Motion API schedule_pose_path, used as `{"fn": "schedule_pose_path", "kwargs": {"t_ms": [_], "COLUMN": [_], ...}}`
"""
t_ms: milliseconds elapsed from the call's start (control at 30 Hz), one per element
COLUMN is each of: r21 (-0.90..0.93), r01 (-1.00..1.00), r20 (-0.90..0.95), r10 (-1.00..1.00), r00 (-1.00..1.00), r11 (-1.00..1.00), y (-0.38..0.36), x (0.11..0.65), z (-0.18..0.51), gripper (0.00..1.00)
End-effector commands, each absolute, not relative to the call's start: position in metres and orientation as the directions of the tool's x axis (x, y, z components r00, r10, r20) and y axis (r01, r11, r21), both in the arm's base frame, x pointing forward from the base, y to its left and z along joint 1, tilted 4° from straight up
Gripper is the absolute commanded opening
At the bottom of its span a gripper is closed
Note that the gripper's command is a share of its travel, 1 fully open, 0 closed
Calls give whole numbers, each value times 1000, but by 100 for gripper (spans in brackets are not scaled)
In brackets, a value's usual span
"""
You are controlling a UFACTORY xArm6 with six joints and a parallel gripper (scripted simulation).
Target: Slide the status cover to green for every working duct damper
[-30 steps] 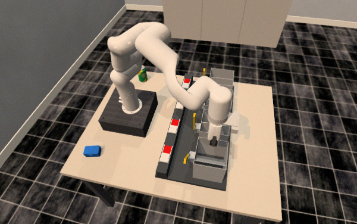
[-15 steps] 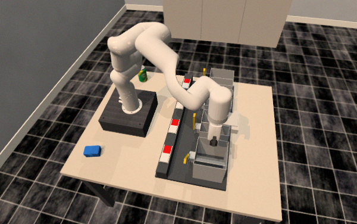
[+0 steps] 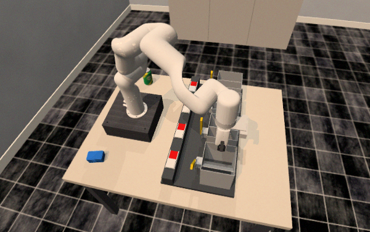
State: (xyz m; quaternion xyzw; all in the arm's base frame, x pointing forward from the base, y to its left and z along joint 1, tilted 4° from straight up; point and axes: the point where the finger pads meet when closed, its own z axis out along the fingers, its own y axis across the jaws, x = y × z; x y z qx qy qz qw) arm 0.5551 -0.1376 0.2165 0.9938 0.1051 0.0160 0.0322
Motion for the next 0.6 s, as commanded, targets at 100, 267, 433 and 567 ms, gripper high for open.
{"fn": "schedule_pose_path", "kwargs": {"t_ms": [100,267,433,567], "r21": [70,69,69,69], "r01": [208,207,206,206], "r20": [30,29,23,21], "r10": [210,210,208,208], "r00": [977,977,978,978], "r11": [-976,-976,-976,-976], "y": [-138,-123,-61,-39], "x": [556,556,548,544], "z": [219,218,213,211], "gripper": [39,39,39,39]}}
